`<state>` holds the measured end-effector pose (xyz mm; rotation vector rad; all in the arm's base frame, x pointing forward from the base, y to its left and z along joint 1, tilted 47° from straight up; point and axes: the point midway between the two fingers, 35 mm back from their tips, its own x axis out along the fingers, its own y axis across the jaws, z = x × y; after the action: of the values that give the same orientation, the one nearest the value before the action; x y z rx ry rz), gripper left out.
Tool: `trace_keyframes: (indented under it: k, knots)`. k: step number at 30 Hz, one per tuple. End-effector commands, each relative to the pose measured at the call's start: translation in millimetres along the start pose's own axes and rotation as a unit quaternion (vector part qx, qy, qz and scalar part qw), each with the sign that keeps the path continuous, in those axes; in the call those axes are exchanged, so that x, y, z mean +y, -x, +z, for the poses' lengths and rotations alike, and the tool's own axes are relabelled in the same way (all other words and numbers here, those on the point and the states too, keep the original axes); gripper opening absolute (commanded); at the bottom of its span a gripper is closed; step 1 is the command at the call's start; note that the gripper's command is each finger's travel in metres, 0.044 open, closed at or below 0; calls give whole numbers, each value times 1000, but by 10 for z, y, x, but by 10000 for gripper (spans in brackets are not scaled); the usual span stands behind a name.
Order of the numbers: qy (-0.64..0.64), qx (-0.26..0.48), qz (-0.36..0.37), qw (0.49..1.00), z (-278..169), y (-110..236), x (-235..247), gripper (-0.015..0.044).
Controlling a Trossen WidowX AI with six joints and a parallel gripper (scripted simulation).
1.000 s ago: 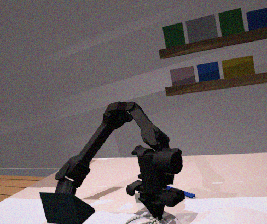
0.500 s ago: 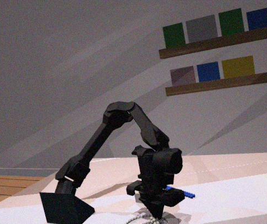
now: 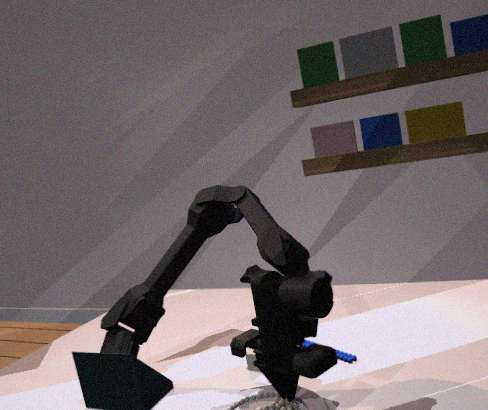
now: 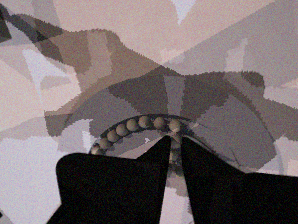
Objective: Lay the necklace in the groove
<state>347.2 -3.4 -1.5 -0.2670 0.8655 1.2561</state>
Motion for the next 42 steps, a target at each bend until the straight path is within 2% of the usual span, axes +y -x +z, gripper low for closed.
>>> trace_keyframes:
  k: [1,21,37,38,42]
  knots:
    - [0,-3,-2,1000,3,48,-4,0]
    - [0,-3,-2,1000,103,-34,-104,0]
    - [0,-3,-2,1000,101,46,-104,420]
    - [0,-1,-1,1000,99,13,-100,440]
    - [0,-3,-2,1000,98,50,-100,440]
